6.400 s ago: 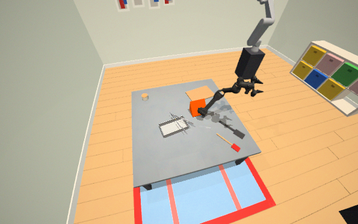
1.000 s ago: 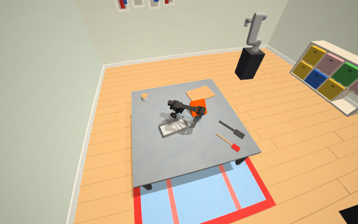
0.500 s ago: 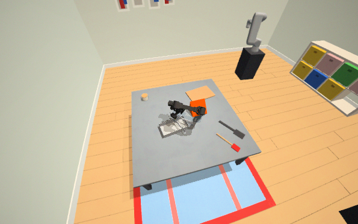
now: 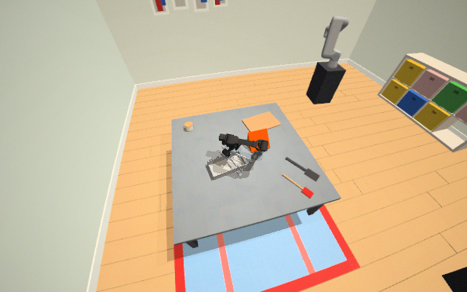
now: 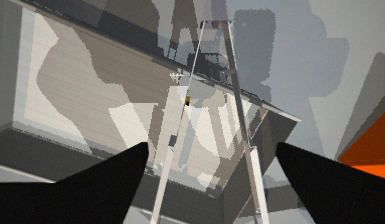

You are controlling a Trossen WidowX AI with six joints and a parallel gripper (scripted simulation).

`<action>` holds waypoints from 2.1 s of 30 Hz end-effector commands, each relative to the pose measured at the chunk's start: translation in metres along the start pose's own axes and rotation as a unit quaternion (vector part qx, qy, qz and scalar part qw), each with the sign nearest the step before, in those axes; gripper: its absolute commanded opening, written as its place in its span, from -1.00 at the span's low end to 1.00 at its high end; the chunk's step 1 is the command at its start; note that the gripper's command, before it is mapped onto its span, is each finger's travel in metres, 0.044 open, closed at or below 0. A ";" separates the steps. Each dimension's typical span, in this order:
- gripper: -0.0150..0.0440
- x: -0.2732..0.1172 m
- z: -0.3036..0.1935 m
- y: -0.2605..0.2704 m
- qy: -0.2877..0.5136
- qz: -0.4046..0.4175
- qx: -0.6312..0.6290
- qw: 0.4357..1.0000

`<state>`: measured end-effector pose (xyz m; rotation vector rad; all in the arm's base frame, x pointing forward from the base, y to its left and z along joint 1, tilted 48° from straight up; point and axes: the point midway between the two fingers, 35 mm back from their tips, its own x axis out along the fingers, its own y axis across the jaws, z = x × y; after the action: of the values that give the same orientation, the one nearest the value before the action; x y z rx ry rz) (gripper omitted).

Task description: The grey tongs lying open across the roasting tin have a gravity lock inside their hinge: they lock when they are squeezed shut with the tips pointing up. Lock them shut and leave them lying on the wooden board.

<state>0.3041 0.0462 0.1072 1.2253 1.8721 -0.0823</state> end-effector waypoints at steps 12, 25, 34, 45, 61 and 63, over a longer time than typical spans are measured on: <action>1.00 0.025 -0.001 0.000 0.002 0.002 0.003 1.000; 1.00 0.046 -0.002 0.000 0.003 0.003 0.002 1.000; 1.00 0.060 -0.004 -0.001 0.004 0.004 0.002 1.000; 0.98 0.070 -0.005 -0.001 0.003 0.002 -0.001 1.000; 0.62 0.070 -0.005 -0.001 0.003 0.002 -0.001 1.000; 0.57 0.070 -0.005 -0.001 0.003 0.002 -0.001 1.000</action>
<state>0.2906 0.0983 0.0610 1.2310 1.8755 -0.0763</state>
